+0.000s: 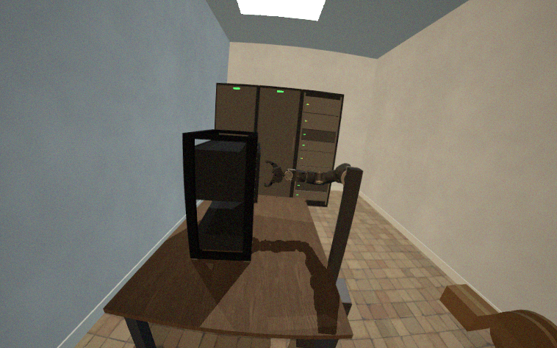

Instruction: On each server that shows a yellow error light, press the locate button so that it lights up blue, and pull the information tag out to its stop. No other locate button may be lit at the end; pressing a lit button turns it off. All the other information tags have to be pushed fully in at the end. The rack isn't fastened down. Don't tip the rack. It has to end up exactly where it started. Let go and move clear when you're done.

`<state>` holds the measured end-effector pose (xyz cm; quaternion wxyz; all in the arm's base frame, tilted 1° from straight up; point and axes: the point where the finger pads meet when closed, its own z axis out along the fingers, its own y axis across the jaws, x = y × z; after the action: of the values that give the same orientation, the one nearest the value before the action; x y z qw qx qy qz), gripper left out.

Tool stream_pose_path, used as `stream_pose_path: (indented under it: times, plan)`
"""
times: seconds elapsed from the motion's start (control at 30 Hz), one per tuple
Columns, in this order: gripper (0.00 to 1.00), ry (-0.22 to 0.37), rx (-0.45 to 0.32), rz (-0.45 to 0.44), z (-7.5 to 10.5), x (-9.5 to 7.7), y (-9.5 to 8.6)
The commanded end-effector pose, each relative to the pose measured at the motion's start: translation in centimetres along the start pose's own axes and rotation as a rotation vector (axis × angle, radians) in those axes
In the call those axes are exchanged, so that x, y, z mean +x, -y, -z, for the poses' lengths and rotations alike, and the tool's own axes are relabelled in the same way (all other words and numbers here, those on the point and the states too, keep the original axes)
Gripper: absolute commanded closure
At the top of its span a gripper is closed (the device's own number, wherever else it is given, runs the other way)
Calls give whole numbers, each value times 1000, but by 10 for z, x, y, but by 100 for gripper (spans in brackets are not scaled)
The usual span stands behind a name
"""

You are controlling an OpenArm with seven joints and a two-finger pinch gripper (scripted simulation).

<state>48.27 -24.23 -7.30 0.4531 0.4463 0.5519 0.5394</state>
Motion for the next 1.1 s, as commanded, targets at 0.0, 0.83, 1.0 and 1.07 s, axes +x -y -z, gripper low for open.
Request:
stream_pose_path:
  times: [0.0,0.83,1.0,1.07]
  plan:
    - [0,-3,-9,1,0,1,-2]
    - [0,-3,-7,1,-1,2,-49]
    - [0,-3,-7,1,-1,2,-49]
    - [0,-3,-7,1,-1,2,-49]
